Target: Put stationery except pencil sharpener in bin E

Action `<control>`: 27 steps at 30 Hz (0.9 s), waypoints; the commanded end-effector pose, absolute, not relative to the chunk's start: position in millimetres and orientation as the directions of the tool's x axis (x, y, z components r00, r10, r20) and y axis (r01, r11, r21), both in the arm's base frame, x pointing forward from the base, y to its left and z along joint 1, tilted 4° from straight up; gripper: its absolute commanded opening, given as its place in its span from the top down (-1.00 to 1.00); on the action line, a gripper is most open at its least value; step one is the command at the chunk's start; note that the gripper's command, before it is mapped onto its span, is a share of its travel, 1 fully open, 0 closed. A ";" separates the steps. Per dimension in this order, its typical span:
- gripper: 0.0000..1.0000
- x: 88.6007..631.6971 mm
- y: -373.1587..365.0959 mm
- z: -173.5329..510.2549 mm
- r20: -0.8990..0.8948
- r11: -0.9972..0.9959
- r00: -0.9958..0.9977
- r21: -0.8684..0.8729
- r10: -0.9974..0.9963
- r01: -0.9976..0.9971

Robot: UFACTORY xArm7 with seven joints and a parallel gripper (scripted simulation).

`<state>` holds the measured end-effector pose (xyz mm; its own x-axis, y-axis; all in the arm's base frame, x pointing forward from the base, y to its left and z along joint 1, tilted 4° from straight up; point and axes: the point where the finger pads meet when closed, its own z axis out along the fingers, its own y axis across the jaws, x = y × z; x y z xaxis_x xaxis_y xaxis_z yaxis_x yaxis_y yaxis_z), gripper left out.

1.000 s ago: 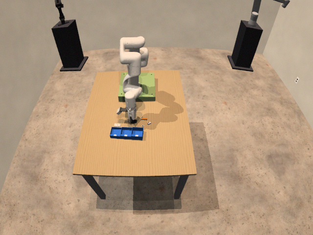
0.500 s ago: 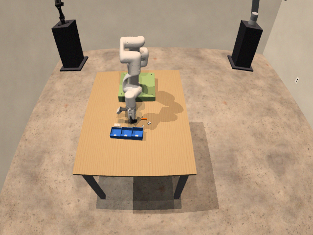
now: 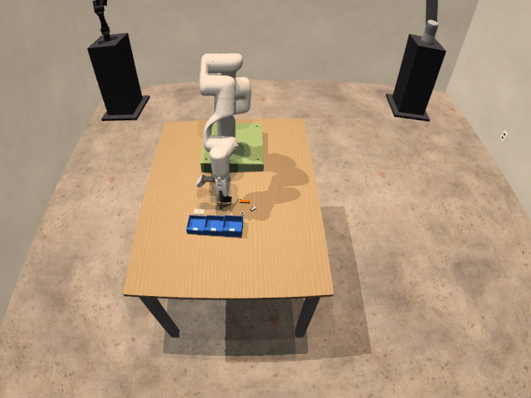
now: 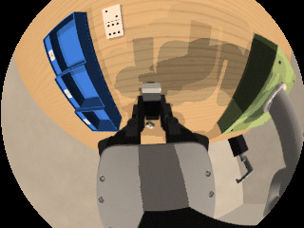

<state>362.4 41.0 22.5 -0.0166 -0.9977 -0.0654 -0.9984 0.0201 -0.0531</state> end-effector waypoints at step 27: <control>1.00 372.7 45.5 43.9 -0.058 0.020 -0.017 -0.052 -0.998 -0.998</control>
